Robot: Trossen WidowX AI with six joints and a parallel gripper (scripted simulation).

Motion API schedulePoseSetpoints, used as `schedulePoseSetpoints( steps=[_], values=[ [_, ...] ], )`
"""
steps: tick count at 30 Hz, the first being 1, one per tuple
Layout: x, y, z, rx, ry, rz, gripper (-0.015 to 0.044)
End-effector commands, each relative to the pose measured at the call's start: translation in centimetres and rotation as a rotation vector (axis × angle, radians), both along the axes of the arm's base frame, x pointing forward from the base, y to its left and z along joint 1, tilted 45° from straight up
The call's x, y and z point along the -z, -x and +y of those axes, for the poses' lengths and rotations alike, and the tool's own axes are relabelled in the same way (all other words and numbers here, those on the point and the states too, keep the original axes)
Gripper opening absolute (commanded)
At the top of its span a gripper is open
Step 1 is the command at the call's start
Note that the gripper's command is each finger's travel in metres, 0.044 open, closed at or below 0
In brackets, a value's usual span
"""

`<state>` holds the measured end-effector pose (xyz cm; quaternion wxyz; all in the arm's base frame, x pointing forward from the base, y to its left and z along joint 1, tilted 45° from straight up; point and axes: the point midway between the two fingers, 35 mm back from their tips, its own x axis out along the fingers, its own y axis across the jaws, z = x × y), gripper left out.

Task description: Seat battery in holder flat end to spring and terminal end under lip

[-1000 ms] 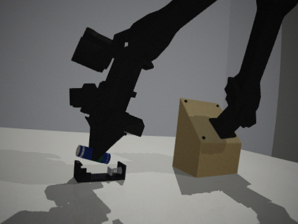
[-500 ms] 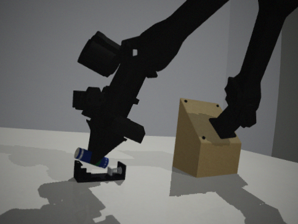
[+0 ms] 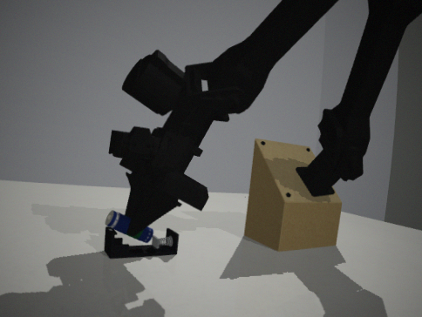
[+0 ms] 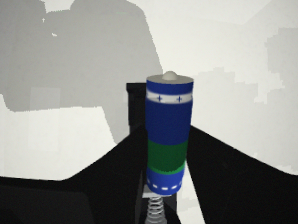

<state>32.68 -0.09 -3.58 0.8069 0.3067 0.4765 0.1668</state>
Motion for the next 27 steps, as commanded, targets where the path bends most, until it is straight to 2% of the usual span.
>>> schedulePoseSetpoints(
  steps=[1, 27],
  values=[
    [0.1, 0.2, 0.2, 0.015, 0.002, -0.01, 0.0072],
    [0.2, 1.3, 0.8, 0.074, -0.004, -0.068, 0.0072]
  ],
)
